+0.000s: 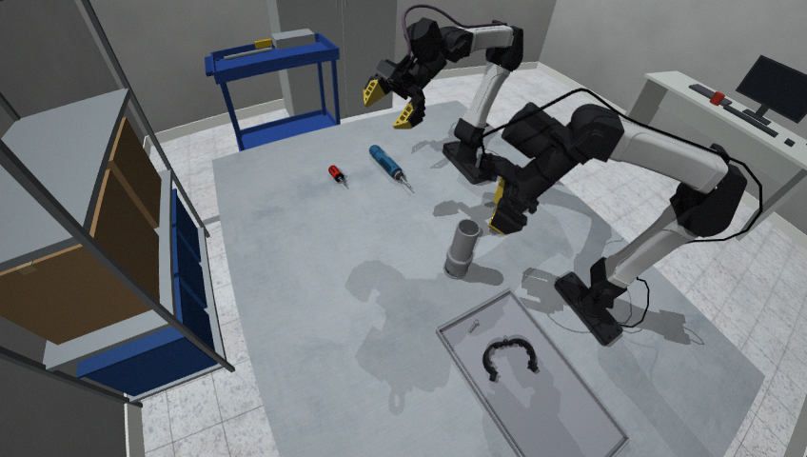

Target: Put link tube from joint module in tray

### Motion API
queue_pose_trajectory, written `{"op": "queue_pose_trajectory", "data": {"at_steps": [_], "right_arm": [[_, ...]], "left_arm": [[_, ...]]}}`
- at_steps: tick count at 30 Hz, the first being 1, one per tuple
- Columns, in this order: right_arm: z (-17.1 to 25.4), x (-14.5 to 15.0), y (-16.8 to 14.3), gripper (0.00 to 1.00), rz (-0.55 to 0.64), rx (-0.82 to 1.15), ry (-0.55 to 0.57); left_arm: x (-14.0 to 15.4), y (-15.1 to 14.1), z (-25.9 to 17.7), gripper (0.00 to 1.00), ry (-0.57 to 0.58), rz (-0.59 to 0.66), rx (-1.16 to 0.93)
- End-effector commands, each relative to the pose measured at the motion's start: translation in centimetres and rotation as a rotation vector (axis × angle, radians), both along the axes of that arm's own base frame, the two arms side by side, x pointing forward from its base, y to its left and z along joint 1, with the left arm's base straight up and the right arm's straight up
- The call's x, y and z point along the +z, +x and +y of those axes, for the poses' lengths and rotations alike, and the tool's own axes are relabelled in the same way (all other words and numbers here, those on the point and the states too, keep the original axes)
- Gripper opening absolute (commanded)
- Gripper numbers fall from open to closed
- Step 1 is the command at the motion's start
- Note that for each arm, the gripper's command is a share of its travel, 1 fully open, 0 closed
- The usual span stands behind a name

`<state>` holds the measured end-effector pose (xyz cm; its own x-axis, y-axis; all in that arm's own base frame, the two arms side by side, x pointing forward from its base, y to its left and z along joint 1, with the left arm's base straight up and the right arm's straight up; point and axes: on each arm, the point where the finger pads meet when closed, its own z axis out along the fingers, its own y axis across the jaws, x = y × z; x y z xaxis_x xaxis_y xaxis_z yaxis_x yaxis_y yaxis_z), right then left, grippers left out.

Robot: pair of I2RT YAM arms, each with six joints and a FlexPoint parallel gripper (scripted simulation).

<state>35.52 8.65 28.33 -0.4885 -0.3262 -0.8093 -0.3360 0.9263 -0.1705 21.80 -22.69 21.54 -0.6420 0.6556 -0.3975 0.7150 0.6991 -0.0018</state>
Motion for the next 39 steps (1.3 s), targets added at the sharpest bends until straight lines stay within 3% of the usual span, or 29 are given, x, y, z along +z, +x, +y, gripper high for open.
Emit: {"op": "queue_pose_trajectory", "data": {"at_steps": [1, 7, 12, 14, 20, 23, 29, 36, 39], "right_arm": [[4.7, 3.4, -4.8, 1.0, 0.099, 0.116, 0.037], [10.1, 8.6, -13.2, 1.0, 0.117, 0.373, 0.078], [11.6, 11.4, -18.7, 1.0, 0.13, 0.537, 0.102], [11.6, 11.4, -18.7, 1.0, 0.13, 0.537, 0.102], [11.6, 13.1, -22.7, 1.0, 0.114, 0.69, 0.112], [11.1, 12.2, -23.5, 1.0, 0.138, 0.707, 0.091], [10.5, 9.9, -23.9, 1.0, 0.19, 0.697, 0.052], [10.8, 9.4, -23.9, 1.0, 0.181, 0.703, 0.062], [10.9, 9.0, -23.9, 1.0, 0.183, 0.701, 0.059]], "left_arm": [[1.5, 0.4, -0.6, 0.77, -0.05, -0.047, -0.018], [0.8, 0.8, -1.2, 0.77, -0.108, -0.105, -0.021], [-0.7, 1.1, -1.6, 0.77, -0.185, -0.179, -0.025], [-0.7, 1.1, -1.6, 0.77, -0.185, -0.179, -0.025], [-3.4, 0.5, -1.2, 0.77, -0.254, -0.245, -0.028], [-4.9, 0.2, -0.9, 0.77, -0.279, -0.269, -0.03], [-7.1, -0.3, -0.5, 0.77, -0.3, -0.29, -0.032], [-9.0, -0.6, -0.3, 0.77, -0.272, -0.262, -0.033], [-8.2, 0.3, -1.1, 0.77, -0.289, -0.28, -0.031]]}}
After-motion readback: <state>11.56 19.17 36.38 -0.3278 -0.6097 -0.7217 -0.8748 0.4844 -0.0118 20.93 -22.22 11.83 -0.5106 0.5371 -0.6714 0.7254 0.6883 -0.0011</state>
